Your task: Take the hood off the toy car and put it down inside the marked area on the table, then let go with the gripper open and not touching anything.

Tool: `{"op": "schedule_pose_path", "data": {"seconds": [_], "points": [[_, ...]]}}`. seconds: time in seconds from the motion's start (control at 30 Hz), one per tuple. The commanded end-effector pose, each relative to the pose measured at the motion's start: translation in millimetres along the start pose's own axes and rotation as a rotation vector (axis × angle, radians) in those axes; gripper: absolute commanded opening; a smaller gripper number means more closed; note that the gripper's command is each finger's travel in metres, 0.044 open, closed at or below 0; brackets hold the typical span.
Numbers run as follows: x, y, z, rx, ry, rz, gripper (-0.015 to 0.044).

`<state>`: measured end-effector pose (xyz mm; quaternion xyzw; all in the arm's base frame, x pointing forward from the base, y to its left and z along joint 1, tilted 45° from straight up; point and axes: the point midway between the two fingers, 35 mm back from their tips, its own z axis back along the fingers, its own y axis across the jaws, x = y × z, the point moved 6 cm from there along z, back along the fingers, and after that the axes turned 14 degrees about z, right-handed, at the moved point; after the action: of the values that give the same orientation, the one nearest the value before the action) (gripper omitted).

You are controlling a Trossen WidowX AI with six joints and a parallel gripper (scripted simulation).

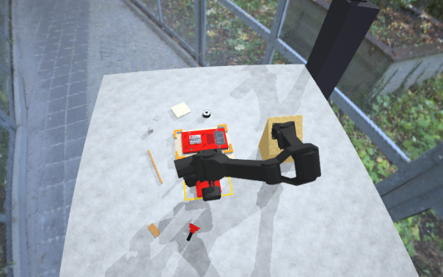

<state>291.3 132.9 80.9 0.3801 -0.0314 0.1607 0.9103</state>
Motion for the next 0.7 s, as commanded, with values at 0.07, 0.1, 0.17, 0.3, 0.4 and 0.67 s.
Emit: {"op": "schedule_pose_path", "data": {"seconds": [0.07, 0.1, 0.17, 0.3, 0.4, 0.67], "points": [[0.3, 1.1, 42.8, 0.002, -0.021, 0.008, 0.044], [0.3, 1.1, 42.8, 0.002, -0.021, 0.008, 0.044], [0.3, 1.1, 42.8, 0.002, -0.021, 0.008, 0.044], [0.3, 1.1, 42.8, 0.002, -0.021, 0.008, 0.044], [0.3, 1.1, 42.8, 0.002, -0.021, 0.008, 0.044], [0.3, 1.1, 42.8, 0.002, -0.021, 0.008, 0.044]]}}
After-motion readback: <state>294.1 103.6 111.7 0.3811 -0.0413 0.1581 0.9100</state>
